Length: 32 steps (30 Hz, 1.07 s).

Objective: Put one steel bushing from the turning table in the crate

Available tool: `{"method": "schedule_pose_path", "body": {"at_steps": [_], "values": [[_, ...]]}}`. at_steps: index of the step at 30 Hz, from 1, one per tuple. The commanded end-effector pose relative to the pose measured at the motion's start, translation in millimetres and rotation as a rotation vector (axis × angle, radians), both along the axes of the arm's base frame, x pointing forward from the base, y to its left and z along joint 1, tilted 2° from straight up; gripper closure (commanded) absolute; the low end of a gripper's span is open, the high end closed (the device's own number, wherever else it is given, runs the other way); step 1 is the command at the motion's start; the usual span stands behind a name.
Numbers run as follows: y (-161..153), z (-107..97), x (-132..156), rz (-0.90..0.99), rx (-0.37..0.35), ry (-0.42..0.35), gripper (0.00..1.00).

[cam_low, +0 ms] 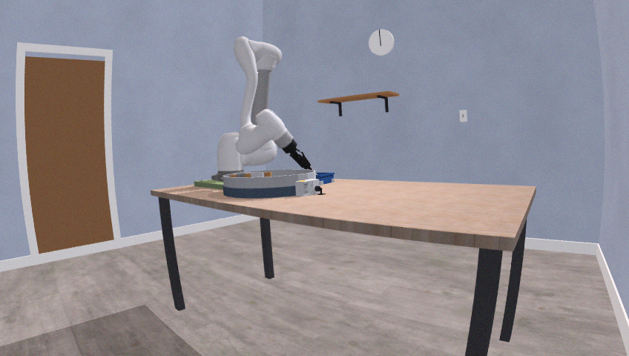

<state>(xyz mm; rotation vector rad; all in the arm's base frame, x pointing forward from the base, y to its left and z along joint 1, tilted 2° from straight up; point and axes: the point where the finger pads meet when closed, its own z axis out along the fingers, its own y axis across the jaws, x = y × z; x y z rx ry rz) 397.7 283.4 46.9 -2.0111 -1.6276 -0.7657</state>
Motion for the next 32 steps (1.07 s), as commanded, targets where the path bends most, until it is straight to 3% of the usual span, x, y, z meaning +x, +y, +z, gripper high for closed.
{"method": "schedule_pose_path", "body": {"at_steps": [1,17,32], "values": [[0,0,0,0.0,0.0,0.0,0.93],[0,13,0,0.0,0.0,0.0,0.93],[-2,75,-1,0.0,0.0,0.0,0.93]]}}
